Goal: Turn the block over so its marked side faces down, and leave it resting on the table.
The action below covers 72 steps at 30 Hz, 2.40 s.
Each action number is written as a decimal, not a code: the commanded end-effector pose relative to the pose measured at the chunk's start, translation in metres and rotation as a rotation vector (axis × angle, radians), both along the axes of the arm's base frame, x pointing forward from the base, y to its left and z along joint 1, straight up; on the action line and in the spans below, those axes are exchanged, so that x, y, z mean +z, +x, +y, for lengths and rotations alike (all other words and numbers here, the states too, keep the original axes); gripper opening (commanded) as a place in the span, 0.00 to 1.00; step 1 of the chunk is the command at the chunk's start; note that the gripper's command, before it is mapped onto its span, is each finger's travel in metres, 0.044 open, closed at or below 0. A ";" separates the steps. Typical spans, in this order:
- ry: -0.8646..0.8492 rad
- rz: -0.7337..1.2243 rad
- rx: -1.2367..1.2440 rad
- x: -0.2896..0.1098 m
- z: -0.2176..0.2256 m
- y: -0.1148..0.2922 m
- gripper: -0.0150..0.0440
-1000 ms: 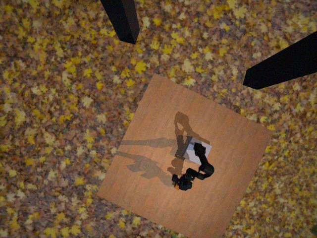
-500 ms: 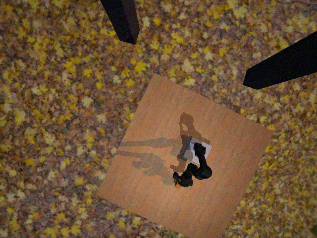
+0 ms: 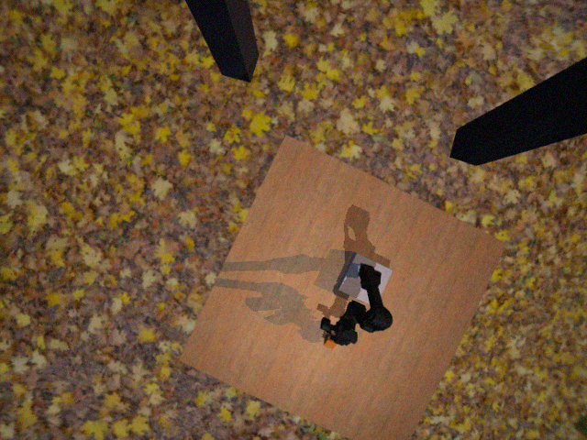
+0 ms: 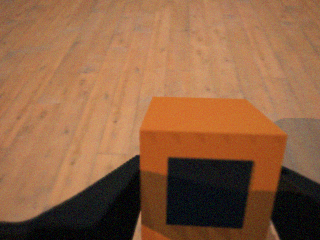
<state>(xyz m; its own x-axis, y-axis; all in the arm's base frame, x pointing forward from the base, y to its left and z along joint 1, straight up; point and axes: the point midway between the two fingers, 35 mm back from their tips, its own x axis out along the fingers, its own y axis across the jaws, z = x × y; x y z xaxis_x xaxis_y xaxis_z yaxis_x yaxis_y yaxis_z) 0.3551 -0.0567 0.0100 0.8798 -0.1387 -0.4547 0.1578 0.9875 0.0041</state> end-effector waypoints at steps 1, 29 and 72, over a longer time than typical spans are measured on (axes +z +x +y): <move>-0.004 -0.004 -0.004 0.001 -0.001 0.000 0.43; -0.004 -0.004 -0.004 0.001 -0.001 0.000 1.00; 0.077 0.499 -0.003 0.068 0.003 -0.021 1.00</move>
<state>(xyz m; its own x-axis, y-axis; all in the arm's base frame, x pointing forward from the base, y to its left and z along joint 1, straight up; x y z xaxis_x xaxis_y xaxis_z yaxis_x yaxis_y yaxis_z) 0.3415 -0.0545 0.0554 0.5790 -0.0904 -0.8103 0.1598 0.9871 0.0040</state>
